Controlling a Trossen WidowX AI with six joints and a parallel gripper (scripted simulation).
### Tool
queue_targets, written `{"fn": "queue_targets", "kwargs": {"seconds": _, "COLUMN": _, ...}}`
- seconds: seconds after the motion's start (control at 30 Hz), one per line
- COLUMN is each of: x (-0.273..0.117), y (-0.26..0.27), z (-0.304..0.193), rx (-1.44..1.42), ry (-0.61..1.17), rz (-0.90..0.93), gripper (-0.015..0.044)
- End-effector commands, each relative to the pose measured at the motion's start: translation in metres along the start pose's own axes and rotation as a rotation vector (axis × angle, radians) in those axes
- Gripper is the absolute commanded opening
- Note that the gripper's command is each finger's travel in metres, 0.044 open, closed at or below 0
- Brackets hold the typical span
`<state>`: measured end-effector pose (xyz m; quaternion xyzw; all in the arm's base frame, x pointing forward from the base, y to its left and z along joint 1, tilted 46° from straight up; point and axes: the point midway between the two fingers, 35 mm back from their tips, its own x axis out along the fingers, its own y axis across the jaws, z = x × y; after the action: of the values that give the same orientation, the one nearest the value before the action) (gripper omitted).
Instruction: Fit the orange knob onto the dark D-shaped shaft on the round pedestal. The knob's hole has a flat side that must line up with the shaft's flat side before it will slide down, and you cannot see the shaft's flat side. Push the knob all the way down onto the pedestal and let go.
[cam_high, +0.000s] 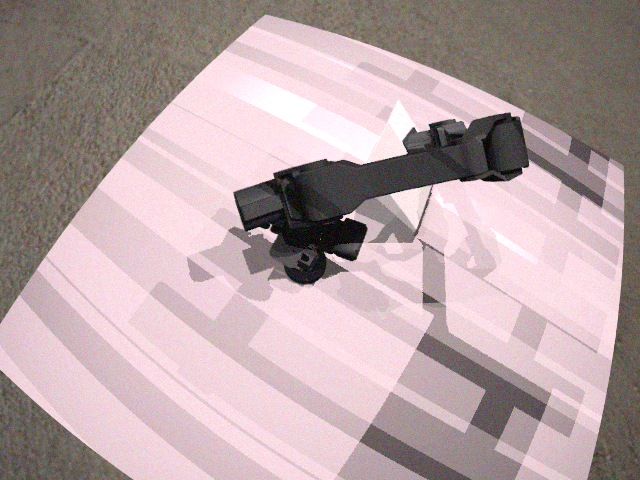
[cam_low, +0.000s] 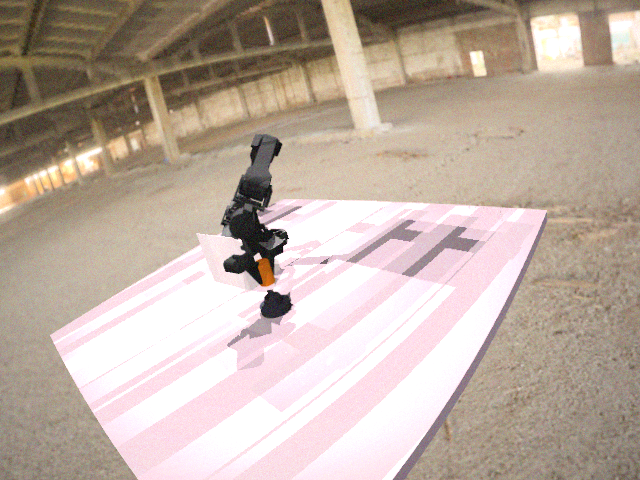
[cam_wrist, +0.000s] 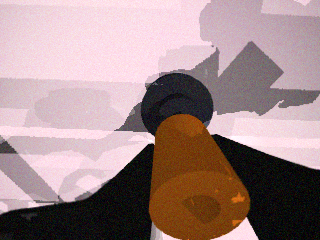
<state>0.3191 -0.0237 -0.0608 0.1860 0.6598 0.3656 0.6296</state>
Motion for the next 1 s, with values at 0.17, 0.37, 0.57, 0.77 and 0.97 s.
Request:
{"fn": "queue_targets", "kwargs": {"seconds": 0.17, "x": 0.021, "y": -0.002, "z": 0.0, "rx": -0.008, "ry": -0.003, "rz": -0.006, "gripper": 0.0}}
{"fn": "queue_targets", "kwargs": {"seconds": 0.37, "x": 0.019, "y": -0.002, "z": 0.001, "rx": -0.015, "ry": -0.003, "rz": -0.006, "gripper": 0.0}}
{"fn": "queue_targets", "kwargs": {"seconds": 0.57, "x": 0.018, "y": -0.002, "z": 0.002, "rx": -0.015, "ry": -0.003, "rz": -0.006, "gripper": 0.0}}
{"fn": "queue_targets", "kwargs": {"seconds": 0.77, "x": 0.023, "y": -0.002, "z": 0.002, "rx": -0.015, "ry": -0.003, "rz": -0.006, "gripper": 0.0}}
{"fn": "queue_targets", "kwargs": {"seconds": 0.97, "x": 0.023, "y": -0.002, "z": 0.002, "rx": -0.025, "ry": -0.003, "rz": -0.006, "gripper": 0.0}}
